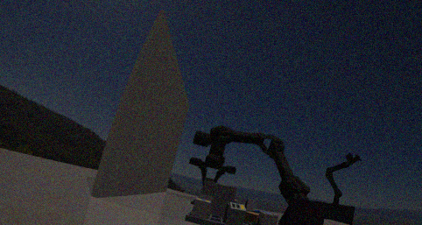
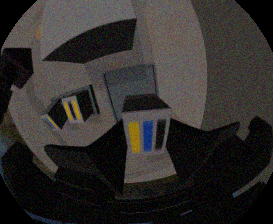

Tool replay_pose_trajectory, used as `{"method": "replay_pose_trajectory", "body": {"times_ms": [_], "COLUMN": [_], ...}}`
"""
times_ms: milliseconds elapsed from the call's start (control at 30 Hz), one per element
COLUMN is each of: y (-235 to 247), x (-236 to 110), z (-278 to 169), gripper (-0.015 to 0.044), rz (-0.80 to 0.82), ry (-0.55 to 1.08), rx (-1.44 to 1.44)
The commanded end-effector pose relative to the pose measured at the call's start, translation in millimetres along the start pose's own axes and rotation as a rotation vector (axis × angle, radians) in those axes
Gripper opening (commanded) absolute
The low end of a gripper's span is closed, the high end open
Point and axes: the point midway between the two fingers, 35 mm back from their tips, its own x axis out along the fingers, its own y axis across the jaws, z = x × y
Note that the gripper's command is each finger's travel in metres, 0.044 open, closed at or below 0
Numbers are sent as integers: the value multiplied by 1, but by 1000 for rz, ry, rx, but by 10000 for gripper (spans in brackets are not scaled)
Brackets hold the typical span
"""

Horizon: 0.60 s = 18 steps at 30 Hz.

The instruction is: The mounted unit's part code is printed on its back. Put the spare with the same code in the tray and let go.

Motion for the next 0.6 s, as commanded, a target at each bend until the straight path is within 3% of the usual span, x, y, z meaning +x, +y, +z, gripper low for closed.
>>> {"method": "replay_pose_trajectory", "body": {"times_ms": [0, 567], "y": [1, 1], "x": [3, 16], "z": [1, 1], "gripper": [0, 0], "rz": [1, 3], "ry": [-4, -7], "rx": [-6, -5]}}
